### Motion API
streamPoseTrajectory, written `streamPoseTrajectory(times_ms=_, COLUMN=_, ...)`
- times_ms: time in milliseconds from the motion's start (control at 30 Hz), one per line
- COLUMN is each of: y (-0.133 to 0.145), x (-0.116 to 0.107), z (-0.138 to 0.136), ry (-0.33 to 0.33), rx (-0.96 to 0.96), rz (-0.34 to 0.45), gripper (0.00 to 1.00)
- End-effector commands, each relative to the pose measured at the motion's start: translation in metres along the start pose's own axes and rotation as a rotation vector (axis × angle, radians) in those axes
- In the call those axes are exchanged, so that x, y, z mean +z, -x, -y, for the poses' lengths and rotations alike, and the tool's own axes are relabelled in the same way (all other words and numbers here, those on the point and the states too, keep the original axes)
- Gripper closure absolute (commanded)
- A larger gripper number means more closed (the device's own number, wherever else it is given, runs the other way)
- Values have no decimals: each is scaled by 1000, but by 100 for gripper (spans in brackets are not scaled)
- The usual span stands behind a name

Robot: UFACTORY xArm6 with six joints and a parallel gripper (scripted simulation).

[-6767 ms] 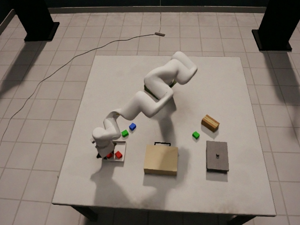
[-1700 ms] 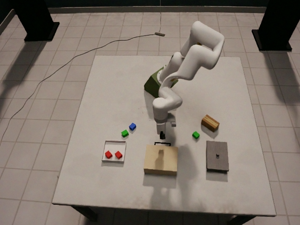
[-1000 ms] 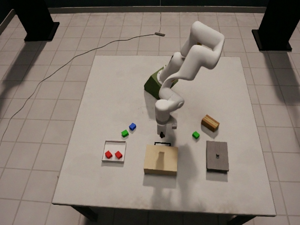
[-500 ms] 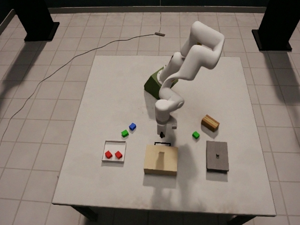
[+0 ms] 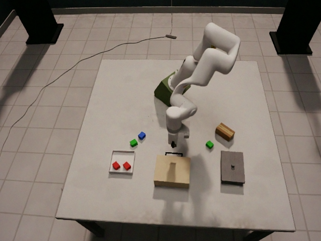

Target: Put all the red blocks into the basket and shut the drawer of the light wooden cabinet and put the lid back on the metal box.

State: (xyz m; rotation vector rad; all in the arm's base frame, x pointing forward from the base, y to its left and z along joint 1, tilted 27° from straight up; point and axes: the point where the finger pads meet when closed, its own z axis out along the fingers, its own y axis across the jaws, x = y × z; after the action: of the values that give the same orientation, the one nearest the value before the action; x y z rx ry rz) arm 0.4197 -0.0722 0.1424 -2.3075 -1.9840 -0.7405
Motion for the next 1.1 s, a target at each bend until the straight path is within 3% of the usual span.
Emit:
streamPoseTrajectory(times_ms=0, y=0, x=-1, z=-1, ry=3, rx=-1, rz=1, gripper=76)
streamPoseTrajectory(times_ms=433, y=0, x=8, z=-1, ry=3, rx=0, rz=1, gripper=76)
streamPoseTrajectory(times_ms=1067, y=-1, x=54, z=-2, ry=3, rx=0, rz=1, gripper=76)
